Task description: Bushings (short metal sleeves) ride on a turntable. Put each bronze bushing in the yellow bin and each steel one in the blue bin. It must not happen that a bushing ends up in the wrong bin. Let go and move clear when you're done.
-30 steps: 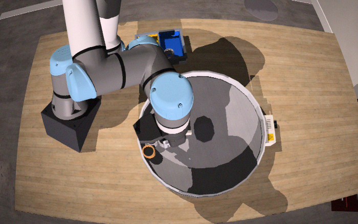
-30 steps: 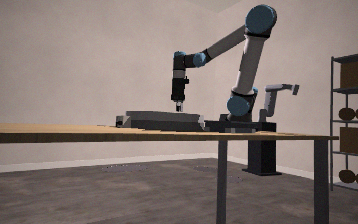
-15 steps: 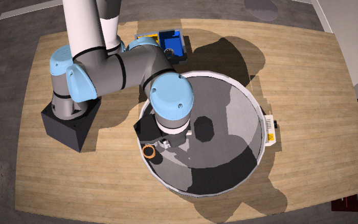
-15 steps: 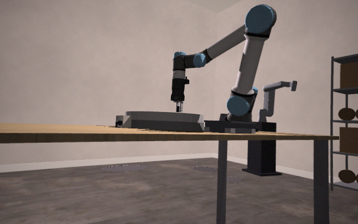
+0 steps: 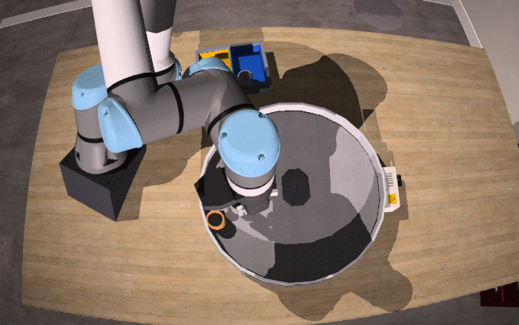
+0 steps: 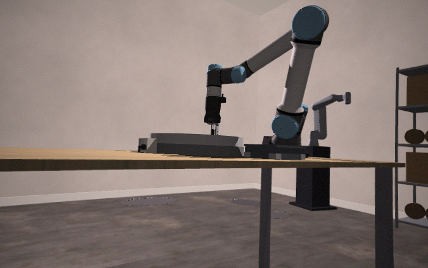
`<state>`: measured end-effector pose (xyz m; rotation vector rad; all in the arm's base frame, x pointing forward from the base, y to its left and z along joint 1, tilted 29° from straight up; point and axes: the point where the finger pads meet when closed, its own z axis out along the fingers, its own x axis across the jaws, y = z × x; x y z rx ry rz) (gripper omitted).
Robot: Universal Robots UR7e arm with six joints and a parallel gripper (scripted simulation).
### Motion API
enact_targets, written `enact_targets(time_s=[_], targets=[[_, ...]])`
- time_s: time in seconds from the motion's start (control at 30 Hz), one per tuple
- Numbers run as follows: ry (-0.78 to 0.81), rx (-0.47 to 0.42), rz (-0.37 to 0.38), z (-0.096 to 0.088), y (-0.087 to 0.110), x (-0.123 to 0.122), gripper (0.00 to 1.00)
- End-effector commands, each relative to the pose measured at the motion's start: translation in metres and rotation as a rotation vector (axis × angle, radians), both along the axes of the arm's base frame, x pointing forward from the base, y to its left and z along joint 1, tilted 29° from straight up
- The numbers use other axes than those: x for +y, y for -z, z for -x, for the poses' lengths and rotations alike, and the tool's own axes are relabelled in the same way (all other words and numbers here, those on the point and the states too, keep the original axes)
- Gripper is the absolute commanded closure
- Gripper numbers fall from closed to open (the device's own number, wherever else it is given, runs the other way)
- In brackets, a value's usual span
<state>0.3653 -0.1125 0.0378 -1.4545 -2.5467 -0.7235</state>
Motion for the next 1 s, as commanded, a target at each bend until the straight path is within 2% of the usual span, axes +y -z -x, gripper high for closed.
enact_targets(time_s=[0.0,0.27,0.97], targets=[[0.000,0.002,-0.004,-0.0004,0.0075,0.0049,0.55],[0.000,0.003,-0.005,-0.0010,0.0140,0.0087,0.55],[0.000,0.000,-0.002,-0.0017,0.0123,0.0067,0.55]])
